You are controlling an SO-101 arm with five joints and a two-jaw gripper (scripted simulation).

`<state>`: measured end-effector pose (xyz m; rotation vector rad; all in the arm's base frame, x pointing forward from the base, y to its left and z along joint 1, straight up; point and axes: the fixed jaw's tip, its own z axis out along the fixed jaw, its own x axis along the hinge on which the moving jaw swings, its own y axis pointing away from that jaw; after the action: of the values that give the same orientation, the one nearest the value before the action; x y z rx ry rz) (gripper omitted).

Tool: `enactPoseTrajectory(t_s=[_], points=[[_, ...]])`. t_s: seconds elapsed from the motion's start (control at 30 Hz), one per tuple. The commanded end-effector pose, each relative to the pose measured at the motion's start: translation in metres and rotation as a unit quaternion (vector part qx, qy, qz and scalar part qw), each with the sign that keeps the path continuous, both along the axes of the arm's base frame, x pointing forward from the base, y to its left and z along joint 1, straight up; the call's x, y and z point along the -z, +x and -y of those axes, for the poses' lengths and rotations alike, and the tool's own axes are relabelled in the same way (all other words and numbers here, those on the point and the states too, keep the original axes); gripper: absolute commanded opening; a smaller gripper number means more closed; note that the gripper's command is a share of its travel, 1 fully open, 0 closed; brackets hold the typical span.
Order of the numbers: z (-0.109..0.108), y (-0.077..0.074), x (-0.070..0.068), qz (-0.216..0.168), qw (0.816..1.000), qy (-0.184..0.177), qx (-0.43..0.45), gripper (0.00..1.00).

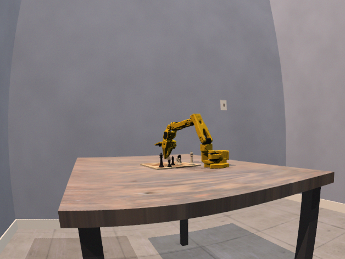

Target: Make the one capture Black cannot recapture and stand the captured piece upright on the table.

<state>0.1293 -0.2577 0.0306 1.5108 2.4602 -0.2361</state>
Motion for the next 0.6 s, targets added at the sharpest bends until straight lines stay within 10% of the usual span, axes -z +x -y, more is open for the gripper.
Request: enactPoseTrajectory(t_s=[0.0, 0.57], points=[[-0.0005, -0.0034, -0.0005, 0.001, 1.000, 0.000, 0.007, 0.00], [-0.0005, -0.0034, -0.0046, 0.001, 1.000, 0.000, 0.007, 0.00]])
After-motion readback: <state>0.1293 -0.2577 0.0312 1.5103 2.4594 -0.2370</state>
